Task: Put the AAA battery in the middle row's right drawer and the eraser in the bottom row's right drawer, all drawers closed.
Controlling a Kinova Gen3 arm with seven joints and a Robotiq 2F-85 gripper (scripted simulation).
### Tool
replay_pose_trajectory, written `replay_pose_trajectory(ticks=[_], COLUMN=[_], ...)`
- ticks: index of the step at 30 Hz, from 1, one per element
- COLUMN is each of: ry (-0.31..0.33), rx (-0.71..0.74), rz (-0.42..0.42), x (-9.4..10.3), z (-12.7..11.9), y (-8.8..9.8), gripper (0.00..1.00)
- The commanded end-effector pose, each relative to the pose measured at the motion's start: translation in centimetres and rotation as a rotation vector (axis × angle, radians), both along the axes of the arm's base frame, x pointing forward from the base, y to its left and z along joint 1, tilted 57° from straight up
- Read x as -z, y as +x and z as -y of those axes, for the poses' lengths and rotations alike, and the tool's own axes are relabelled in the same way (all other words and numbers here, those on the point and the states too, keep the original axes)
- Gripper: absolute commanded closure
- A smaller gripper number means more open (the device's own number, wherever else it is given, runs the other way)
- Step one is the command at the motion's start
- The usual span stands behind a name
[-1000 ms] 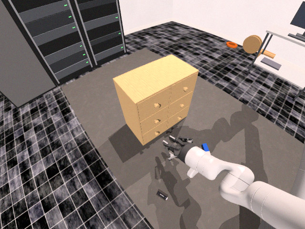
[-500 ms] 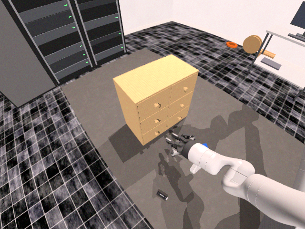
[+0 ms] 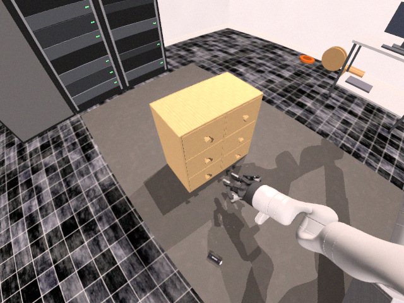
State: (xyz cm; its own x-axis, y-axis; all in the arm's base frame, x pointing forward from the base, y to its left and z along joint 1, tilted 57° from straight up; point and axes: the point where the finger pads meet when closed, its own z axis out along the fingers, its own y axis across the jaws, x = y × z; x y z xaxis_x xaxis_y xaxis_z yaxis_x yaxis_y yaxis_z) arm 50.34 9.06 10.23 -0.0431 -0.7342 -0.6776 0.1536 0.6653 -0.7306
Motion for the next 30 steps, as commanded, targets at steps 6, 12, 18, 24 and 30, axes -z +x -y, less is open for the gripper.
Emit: replay_pose_trajectory(ticks=[6,12,18,24,30], ry=[0.018,0.007,0.01,0.012,0.011], rx=[0.003,0.005,0.004,0.004,0.004], rz=[0.001,0.004,-0.001,0.0,0.0], x=[-1.1,-1.6,-2.0,-2.6,-3.2], z=[1.4,2.0,2.7,3.4,4.1], y=[0.4,0.5,0.7,0.9,1.1], gripper=[0.67,0.67,0.67,0.67,0.67])
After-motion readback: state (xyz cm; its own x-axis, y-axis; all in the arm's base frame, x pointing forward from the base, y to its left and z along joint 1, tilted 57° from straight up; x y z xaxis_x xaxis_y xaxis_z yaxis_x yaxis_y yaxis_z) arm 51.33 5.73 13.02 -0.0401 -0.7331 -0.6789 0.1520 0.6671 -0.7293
